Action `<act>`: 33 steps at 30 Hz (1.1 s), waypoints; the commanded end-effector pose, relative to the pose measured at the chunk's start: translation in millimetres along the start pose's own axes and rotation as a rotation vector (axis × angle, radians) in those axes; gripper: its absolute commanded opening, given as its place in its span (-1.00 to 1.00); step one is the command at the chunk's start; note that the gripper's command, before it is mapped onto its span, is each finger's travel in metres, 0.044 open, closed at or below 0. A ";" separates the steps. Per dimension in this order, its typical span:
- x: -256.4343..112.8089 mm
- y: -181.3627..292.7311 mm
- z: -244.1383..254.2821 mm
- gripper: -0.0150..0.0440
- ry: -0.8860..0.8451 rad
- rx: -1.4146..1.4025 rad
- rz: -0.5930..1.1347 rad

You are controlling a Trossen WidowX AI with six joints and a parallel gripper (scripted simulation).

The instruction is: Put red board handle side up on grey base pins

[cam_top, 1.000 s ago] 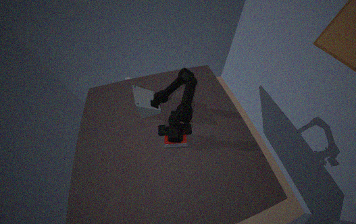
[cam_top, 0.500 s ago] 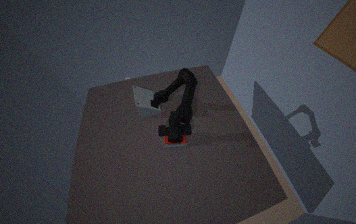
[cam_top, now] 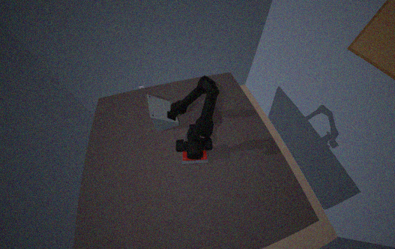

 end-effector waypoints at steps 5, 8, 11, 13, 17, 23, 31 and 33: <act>4.7 0.1 1.9 -0.49 -0.002 0.003 0.000; 6.1 0.0 1.9 -0.49 -0.002 0.003 0.000; 7.6 0.0 1.9 -0.49 -0.002 0.003 0.000; 8.6 0.0 1.8 -0.49 -0.002 0.003 0.000; 7.2 0.0 0.9 -0.31 0.002 0.000 0.000; 7.2 0.0 0.9 0.22 0.002 0.000 0.000; 6.6 -0.1 0.9 0.93 0.002 0.000 0.000; 1.0 -0.5 0.8 1.00 0.003 0.000 0.000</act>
Point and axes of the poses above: the point midway between the two fingers, 35 mm back from their tips, its own x axis out along the fingers, its own z axis across the jaws, y = z × x, the point moved 3 cm from there along -x, back along the fingers, and after that the axes turned 6 degrees about -x, right-handed, at the moved point
